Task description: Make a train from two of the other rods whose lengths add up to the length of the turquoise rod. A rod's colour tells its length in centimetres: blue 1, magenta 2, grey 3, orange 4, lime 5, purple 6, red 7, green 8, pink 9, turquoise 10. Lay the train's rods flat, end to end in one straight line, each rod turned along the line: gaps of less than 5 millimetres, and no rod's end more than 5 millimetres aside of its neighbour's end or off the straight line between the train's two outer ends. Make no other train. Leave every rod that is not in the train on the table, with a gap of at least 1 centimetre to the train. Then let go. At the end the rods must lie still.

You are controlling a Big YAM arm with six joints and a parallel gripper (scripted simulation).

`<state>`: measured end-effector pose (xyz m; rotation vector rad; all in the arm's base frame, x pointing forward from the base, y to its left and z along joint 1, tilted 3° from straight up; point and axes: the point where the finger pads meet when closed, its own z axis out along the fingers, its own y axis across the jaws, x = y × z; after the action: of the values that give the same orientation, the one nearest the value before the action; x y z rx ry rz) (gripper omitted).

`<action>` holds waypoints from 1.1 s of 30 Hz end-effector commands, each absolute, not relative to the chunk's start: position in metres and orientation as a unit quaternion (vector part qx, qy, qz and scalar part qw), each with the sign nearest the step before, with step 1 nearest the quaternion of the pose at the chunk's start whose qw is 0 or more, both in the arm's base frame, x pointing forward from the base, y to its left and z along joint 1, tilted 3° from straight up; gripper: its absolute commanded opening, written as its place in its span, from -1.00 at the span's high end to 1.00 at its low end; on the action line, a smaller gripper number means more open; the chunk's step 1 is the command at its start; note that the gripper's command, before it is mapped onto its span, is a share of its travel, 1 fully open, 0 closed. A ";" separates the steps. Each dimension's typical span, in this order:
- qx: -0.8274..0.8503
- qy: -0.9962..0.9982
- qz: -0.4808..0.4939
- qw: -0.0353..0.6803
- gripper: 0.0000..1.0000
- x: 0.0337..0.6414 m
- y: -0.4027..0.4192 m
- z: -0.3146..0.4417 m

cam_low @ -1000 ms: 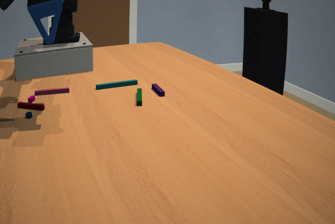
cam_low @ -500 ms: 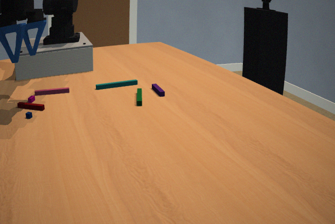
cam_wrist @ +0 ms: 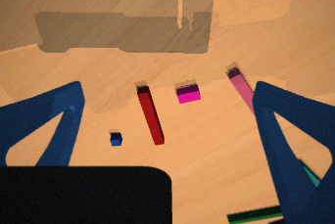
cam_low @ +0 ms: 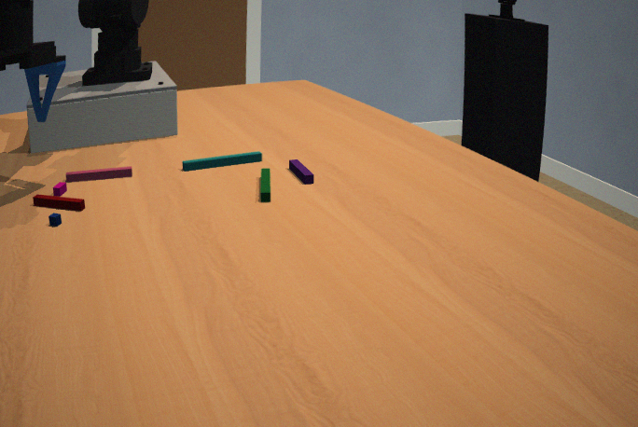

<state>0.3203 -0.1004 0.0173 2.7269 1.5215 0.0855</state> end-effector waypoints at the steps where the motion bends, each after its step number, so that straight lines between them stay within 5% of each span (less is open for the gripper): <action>1: 0.890 0.456 0.025 0.009 -1.00 0.318 -0.107 0.012; 33: 0.887 0.461 0.029 0.012 -1.00 0.321 -0.105 0.016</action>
<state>0.3165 -0.1022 0.0141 2.7683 1.4564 0.0757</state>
